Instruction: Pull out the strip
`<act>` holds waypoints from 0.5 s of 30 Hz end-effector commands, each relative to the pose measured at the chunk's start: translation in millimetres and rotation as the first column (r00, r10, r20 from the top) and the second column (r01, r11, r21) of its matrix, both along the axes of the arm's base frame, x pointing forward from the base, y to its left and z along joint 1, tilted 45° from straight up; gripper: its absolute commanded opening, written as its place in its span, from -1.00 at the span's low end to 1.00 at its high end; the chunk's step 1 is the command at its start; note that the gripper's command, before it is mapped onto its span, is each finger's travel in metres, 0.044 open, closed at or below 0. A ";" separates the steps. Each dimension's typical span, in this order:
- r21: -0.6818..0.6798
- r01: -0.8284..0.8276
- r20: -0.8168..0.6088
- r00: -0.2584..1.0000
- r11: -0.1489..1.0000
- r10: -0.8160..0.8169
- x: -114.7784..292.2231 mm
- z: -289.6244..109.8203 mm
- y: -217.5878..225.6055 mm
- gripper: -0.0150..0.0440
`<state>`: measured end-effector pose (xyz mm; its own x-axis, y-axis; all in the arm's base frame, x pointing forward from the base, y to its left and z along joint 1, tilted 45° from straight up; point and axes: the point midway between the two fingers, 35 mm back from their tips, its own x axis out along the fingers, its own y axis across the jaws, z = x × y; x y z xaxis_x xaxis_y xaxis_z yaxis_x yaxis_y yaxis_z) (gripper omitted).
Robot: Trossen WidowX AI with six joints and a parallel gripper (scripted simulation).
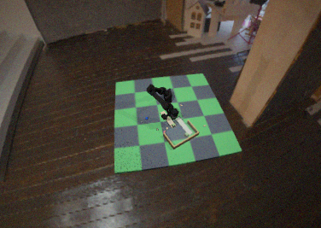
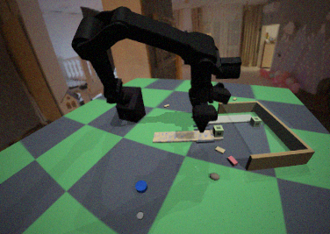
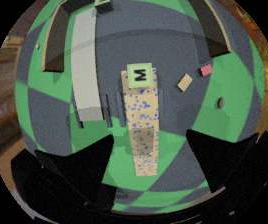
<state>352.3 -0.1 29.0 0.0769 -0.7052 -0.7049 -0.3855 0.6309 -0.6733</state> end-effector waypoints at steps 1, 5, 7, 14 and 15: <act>0.004 0.005 0.000 1.000 1.000 -0.005 13.1 -3.7 6.6 1.00; 0.005 0.005 0.001 1.000 1.000 -0.005 27.3 -6.2 13.3 1.00; 0.005 0.005 0.001 1.000 1.000 -0.005 34.4 -7.6 16.7 1.00; 0.006 0.005 0.002 1.000 1.000 -0.005 58.1 -14.3 28.9 1.00; 0.006 0.005 0.003 1.000 1.000 -0.005 60.9 -15.5 30.5 1.00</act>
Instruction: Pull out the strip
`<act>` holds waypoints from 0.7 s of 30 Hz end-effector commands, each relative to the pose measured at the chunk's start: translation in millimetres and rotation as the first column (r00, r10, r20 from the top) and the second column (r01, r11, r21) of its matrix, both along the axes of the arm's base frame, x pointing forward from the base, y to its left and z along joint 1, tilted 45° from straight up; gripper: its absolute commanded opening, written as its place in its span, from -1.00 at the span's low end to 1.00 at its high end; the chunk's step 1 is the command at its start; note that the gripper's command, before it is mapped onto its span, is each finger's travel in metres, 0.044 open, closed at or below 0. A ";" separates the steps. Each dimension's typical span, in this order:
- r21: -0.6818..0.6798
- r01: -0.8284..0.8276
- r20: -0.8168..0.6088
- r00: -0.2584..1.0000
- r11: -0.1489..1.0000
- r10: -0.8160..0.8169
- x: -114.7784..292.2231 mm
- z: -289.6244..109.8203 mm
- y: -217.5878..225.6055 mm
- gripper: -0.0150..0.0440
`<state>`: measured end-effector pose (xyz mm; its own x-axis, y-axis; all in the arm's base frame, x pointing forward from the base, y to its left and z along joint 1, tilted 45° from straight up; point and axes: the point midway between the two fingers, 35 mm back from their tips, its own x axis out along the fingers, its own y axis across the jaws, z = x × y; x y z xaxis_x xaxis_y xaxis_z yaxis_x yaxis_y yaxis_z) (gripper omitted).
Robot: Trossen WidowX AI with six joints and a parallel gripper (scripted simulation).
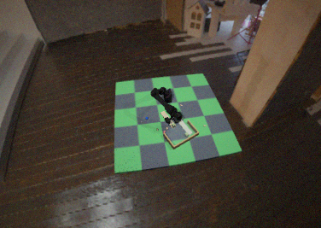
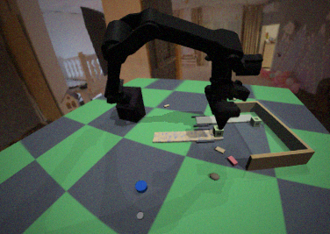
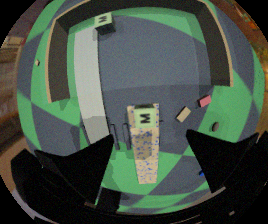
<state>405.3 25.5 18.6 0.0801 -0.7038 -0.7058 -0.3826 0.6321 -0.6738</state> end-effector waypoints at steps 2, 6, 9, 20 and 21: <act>0.004 0.005 -0.002 1.000 1.000 -0.005 9.0 -5.8 5.4 0.91; 0.004 0.005 -0.002 1.000 1.000 -0.005 9.7 -9.4 1.9 0.56; 0.004 0.005 -0.002 1.000 1.000 -0.005 10.3 -13.0 -1.5 0.36; 0.004 0.005 -0.002 1.000 1.000 -0.005 11.9 -25.8 -14.2 0.36; 0.004 0.005 -0.002 1.000 1.000 -0.005 12.0 -26.9 -15.4 0.36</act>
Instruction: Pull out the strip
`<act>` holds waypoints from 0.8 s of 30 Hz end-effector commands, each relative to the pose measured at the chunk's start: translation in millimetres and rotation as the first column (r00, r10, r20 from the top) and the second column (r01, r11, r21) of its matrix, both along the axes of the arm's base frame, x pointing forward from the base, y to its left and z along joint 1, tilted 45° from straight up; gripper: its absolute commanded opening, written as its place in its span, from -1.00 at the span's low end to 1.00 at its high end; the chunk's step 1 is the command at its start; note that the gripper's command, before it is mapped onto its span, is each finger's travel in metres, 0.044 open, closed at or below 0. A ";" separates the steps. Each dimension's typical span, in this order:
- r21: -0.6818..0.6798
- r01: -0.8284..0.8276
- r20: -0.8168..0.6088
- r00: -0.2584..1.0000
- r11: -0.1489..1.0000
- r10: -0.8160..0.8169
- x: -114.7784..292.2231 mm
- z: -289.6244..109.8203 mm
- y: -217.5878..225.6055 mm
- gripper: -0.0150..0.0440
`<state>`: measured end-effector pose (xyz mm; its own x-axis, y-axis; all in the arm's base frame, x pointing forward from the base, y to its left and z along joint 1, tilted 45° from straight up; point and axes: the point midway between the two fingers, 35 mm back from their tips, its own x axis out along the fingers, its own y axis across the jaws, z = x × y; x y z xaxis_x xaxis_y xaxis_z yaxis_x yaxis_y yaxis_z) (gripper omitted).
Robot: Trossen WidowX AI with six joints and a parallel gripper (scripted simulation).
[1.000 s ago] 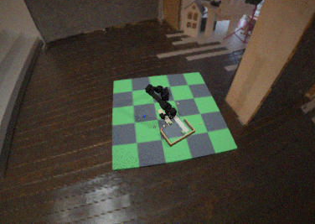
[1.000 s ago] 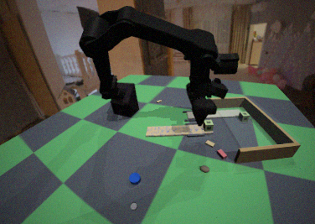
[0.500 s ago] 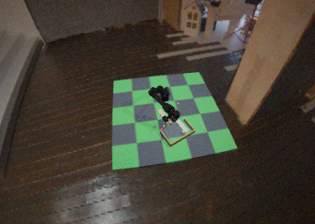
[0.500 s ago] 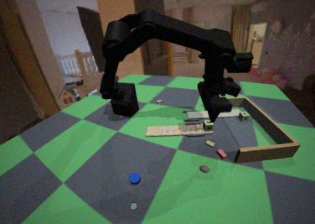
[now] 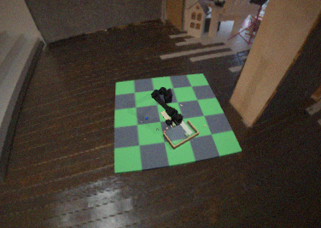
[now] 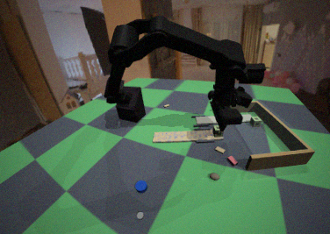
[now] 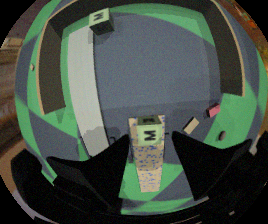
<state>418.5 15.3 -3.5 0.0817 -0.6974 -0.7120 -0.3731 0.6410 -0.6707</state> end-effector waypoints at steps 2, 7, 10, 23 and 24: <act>-0.006 -0.001 -0.010 1.000 1.000 0.001 -1.0 -7.1 -7.5 0.36; -0.007 -0.001 -0.010 1.000 1.000 0.001 -0.8 -12.7 -13.4 0.36; -0.007 -0.001 -0.010 1.000 1.000 0.001 -0.7 -16.1 -17.0 0.36; -0.002 0.002 -0.003 1.000 1.000 -0.002 0.2 -20.6 -21.6 0.09; -0.002 0.002 -0.003 1.000 1.000 -0.002 0.2 -20.6 -21.6 0.00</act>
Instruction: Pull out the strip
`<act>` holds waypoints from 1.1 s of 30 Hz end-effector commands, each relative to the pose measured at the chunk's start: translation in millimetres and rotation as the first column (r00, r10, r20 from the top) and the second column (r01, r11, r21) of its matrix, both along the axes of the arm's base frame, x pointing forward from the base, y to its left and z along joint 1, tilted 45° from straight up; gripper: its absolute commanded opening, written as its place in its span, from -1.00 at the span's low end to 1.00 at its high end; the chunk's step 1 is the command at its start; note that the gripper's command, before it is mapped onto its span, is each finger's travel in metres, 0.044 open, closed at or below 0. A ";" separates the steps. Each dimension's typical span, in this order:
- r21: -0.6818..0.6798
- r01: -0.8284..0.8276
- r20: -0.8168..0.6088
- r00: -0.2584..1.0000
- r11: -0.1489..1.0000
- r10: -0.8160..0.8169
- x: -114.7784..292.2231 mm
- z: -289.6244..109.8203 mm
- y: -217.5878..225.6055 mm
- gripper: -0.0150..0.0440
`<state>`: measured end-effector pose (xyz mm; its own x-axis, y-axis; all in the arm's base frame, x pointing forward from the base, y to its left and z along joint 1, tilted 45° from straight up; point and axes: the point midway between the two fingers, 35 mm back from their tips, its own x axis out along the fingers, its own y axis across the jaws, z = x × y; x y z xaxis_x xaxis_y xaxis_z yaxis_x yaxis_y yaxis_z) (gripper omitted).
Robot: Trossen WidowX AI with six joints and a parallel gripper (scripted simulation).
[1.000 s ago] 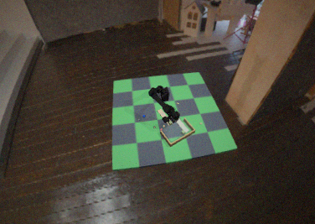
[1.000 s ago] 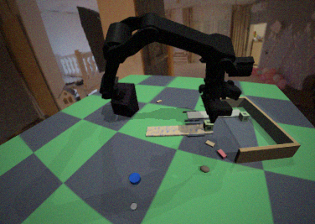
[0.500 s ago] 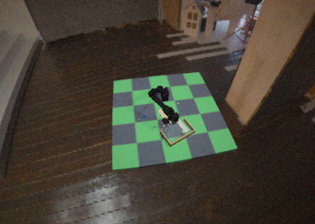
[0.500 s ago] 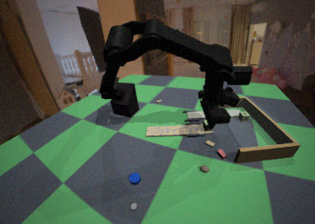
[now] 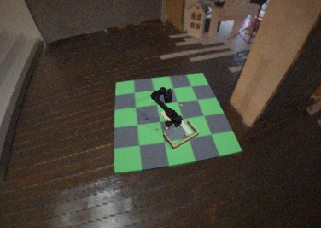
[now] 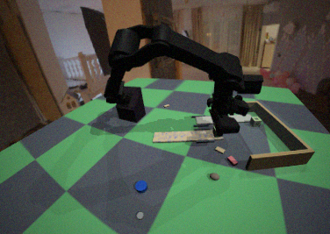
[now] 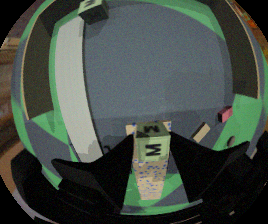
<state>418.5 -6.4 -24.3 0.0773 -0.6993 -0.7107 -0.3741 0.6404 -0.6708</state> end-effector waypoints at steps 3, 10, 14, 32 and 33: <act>0.000 0.000 0.001 1.000 1.000 0.000 0.2 0.2 0.2 -0.07; 0.000 0.000 0.000 1.000 1.000 0.000 -2.6 1.6 1.8 -0.49; 0.000 -0.001 -0.003 1.000 1.000 0.001 -19.2 9.4 10.3 -0.49; -0.004 -0.004 -0.010 1.000 1.000 0.004 -78.4 26.8 26.0 -0.49; -0.004 -0.004 -0.010 1.000 1.000 0.004 -81.9 26.6 25.8 -0.49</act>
